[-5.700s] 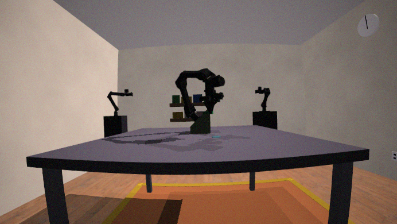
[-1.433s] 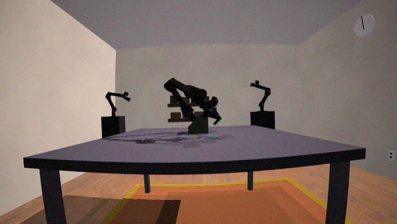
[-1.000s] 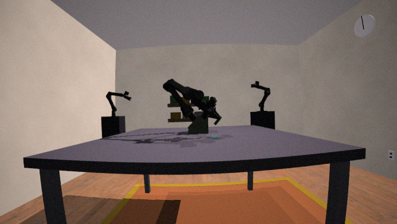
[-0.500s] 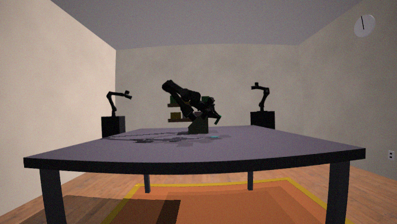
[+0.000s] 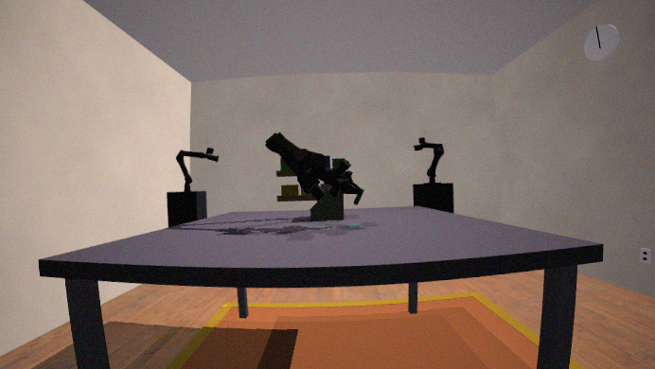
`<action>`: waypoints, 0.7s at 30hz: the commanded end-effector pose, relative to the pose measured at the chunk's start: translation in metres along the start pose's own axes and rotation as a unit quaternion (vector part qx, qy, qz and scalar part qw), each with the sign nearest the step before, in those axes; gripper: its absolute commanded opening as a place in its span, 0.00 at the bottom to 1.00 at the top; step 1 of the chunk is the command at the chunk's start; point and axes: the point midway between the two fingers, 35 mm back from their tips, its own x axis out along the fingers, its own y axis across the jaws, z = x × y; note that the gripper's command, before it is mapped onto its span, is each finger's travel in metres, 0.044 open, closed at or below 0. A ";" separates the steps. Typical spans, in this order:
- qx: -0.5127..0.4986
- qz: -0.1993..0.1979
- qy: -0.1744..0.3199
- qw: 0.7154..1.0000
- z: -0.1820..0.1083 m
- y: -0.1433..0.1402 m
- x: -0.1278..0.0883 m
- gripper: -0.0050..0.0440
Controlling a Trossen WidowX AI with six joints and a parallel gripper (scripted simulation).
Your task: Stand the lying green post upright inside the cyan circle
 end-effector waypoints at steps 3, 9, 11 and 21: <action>-0.011 -0.006 -0.026 1.000 0.003 0.000 -0.006 0.15; -0.016 -0.010 -0.041 0.999 0.003 0.000 -0.008 0.15; -0.019 -0.011 -0.049 0.999 0.003 0.000 -0.010 0.15; -0.035 -0.022 -0.085 0.996 0.004 0.000 -0.016 0.15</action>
